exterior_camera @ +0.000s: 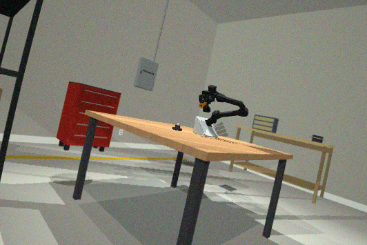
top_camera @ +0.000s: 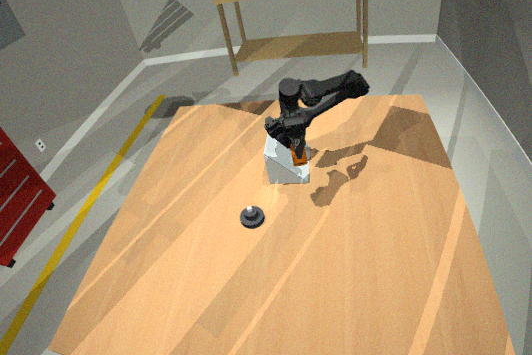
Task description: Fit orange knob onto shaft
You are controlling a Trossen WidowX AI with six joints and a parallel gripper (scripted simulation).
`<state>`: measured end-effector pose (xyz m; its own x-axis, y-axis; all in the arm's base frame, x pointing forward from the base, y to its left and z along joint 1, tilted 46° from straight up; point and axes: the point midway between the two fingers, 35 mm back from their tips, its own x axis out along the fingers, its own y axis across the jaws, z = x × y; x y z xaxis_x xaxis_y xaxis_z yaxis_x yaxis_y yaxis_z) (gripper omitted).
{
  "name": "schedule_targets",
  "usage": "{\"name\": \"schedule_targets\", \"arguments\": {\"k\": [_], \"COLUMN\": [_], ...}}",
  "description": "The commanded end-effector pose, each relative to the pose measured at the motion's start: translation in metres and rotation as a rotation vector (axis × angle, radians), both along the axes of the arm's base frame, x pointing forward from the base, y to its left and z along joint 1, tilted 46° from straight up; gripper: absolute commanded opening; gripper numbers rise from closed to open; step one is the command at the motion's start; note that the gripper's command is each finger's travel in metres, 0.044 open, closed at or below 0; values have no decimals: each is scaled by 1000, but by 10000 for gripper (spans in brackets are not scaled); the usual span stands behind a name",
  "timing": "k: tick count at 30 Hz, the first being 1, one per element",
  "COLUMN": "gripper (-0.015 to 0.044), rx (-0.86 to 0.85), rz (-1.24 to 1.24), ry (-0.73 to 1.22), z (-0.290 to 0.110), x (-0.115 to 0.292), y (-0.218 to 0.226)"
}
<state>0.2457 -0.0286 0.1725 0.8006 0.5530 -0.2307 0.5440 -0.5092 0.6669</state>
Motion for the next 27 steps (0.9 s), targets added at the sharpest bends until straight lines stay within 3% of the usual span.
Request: {"name": "schedule_targets", "arguments": {"k": [1, 27], "gripper": [0, 0], "rx": [-16, -159], "rz": [15, 399], "ry": [10, 379], "z": [-1, -30], "x": [1, 16], "y": [2, 38]}}
